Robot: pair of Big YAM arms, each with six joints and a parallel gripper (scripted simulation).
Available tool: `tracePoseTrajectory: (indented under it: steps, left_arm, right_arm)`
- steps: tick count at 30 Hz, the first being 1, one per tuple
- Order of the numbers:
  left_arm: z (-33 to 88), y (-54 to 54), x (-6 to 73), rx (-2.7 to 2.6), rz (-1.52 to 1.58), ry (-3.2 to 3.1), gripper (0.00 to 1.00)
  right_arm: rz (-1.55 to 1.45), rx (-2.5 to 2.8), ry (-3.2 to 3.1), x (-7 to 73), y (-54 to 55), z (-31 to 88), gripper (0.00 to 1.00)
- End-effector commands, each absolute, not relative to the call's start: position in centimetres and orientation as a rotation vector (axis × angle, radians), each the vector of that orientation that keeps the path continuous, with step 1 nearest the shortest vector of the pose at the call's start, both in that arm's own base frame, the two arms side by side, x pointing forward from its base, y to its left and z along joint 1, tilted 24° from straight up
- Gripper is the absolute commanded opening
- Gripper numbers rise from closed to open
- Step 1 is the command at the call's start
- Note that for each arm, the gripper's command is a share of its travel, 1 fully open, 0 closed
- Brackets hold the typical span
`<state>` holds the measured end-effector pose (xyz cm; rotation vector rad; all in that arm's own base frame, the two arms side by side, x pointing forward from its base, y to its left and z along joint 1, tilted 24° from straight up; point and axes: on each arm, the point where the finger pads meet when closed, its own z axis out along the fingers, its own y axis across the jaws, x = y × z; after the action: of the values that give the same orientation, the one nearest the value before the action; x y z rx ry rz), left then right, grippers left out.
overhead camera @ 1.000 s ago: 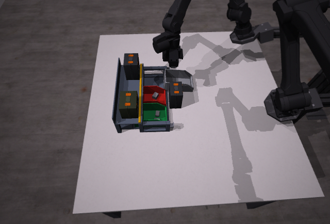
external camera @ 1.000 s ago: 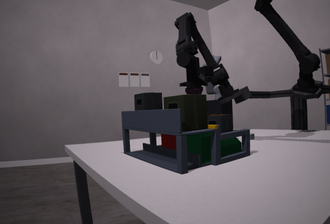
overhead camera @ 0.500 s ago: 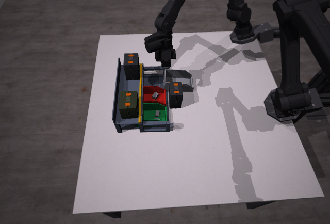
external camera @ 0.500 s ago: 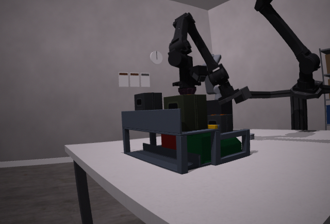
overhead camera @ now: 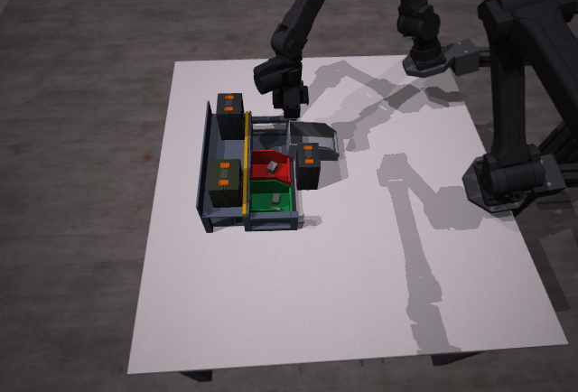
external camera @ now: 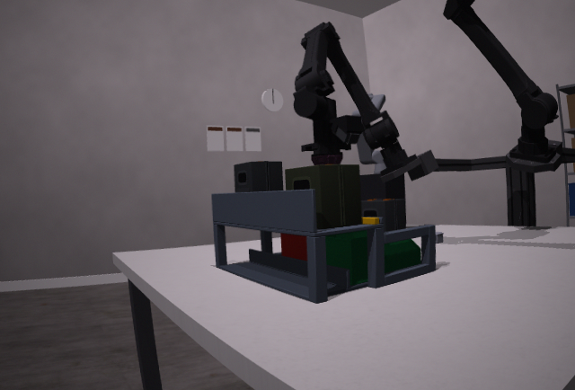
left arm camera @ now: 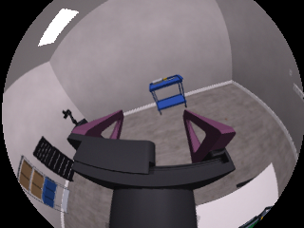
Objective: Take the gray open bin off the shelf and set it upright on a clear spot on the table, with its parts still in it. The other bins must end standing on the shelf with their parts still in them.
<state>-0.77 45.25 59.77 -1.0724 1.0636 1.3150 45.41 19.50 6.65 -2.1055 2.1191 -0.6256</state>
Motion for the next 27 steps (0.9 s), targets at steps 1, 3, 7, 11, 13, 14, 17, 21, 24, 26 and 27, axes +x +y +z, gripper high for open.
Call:
tracePoseTrajectory:
  steps: [1,3,7,11,13,14,17,21,24,26,27]
  left_arm:
    - [61.05,44.61,-1.31,-1.057,1.334,1.025,1.0]
    - [61.05,44.61,-1.31,-1.057,1.334,1.025,1.0]
    - [61.05,44.61,-1.31,-1.057,1.334,1.025,1.0]
    - [61.05,44.61,-1.31,-1.057,1.334,1.025,1.0]
    - [61.05,44.61,-1.31,-1.057,1.334,1.025,1.0]
    - [61.05,44.61,-1.31,-1.057,1.334,1.025,1.0]
    - [61.05,44.61,-1.31,-1.057,1.334,1.025,1.0]
    - [61.05,44.61,-1.31,-1.057,1.334,1.025,1.0]
    - [61.05,44.61,-1.31,-1.057,1.334,1.025,1.0]
    - [61.05,44.61,-1.31,-1.057,1.334,1.025,1.0]
    - [61.05,44.61,-1.31,-1.057,1.334,1.025,1.0]
  right_arm:
    - [-0.617,-2.149,2.12,45.23,19.8,5.75,0.0]
    - [-0.616,-2.154,2.12,45.12,19.81,5.63,0.0]
    - [-0.614,-2.161,2.119,44.9,19.83,5.43,0.0]
    - [-0.613,-2.164,2.119,44.79,19.84,5.34,0.0]
    - [-0.613,-2.168,2.118,44.68,19.85,5.25,0.0]
    - [-0.612,-2.169,2.119,44.64,19.83,5.21,0.0]
    - [-0.612,-2.171,2.122,44.55,19.7,5.08,0.0]
    - [-0.612,-2.168,2.12,44.69,19.82,5.19,0.0]
    - [-0.612,-2.171,2.119,44.62,19.82,5.13,0.0]
    - [-0.612,-2.171,2.119,44.62,19.82,5.13,0.0]
    - [-0.612,-2.171,2.12,44.61,19.78,5.12,0.0]
